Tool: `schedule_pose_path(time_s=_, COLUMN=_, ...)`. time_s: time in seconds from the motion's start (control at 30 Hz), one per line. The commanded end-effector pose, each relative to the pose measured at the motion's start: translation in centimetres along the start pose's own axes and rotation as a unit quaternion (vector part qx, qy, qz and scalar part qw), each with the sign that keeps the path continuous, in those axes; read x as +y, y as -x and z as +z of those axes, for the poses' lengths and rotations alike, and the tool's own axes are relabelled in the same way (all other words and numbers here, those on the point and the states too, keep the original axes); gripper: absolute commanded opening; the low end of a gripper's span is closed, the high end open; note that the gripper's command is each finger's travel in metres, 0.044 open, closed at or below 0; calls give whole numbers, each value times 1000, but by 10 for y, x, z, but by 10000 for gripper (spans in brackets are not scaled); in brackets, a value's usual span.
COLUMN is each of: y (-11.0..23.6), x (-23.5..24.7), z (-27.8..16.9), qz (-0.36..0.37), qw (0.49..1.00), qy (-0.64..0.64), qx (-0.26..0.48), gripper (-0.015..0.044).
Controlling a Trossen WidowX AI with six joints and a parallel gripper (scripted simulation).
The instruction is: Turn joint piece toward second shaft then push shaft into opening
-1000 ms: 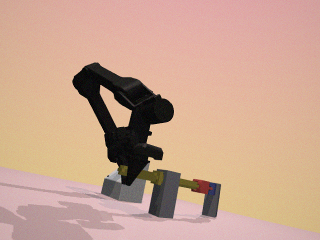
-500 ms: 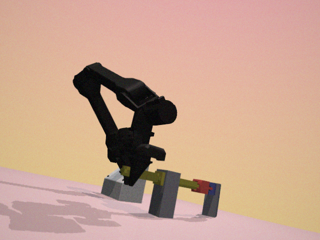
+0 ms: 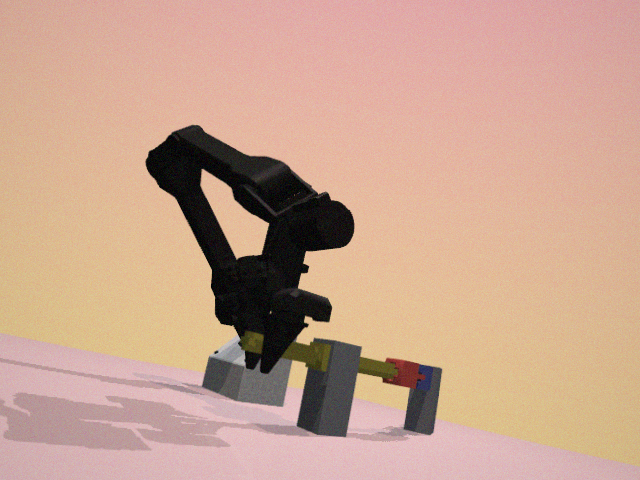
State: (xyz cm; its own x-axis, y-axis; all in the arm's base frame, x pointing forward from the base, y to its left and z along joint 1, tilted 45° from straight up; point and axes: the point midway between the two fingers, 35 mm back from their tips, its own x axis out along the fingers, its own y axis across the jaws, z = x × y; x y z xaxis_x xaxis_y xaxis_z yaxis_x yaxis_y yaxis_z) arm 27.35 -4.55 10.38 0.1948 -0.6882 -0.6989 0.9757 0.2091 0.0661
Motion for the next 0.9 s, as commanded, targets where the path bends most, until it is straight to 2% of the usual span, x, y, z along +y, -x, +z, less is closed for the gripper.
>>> schedule_pose_path(time_s=0.0, y=0, x=0, z=0, qz=0, qw=1000, qy=0, qx=0, gripper=251)
schedule_pose_path(time_s=0.23, y=0, x=0, z=0, qz=0, qw=1000, qy=0, qx=0, gripper=434)
schedule_pose_path(time_s=0.57, y=0, x=0, z=0, qz=0, qw=1000, qy=0, qx=0, gripper=440)
schedule_pose_path(time_s=0.7, y=27, x=0, z=0, qz=0, qw=1000, qy=2, qx=4, gripper=440)
schedule_pose_path(time_s=0.87, y=40, x=0, z=0, qz=1, qw=1000, qy=2, qx=4, gripper=440)
